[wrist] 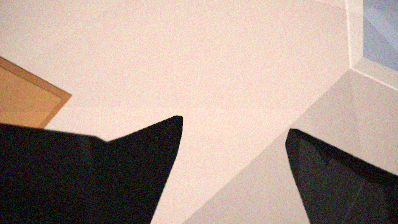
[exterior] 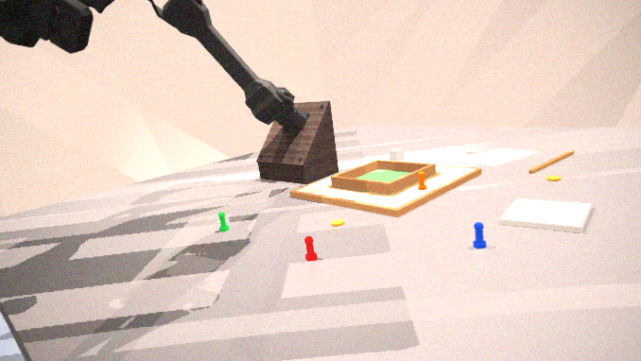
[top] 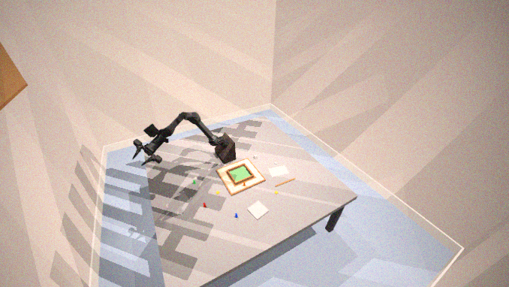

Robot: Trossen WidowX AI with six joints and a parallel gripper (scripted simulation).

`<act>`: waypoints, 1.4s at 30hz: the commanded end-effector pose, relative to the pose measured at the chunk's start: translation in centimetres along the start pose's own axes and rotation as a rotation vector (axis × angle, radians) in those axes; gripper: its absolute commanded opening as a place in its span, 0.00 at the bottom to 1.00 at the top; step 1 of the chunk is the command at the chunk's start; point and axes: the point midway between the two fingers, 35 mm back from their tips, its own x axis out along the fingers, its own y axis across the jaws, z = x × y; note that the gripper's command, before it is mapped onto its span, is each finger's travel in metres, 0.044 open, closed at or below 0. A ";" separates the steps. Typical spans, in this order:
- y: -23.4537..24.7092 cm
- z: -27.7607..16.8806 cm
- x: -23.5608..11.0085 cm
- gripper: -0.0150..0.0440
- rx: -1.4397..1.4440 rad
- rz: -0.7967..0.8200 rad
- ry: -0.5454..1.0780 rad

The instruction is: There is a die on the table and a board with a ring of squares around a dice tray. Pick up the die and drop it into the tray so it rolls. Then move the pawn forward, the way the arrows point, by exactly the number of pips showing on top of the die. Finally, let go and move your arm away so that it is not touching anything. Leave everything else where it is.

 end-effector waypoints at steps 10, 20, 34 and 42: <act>-15.9 -4.3 2.3 0.72 -0.106 -0.385 0.095; -31.4 -9.5 -1.7 0.72 -0.278 -0.744 0.245; -49.6 -15.1 -17.4 0.72 -0.635 -1.202 0.543; -56.2 -14.9 -30.1 0.72 -0.907 -1.419 0.756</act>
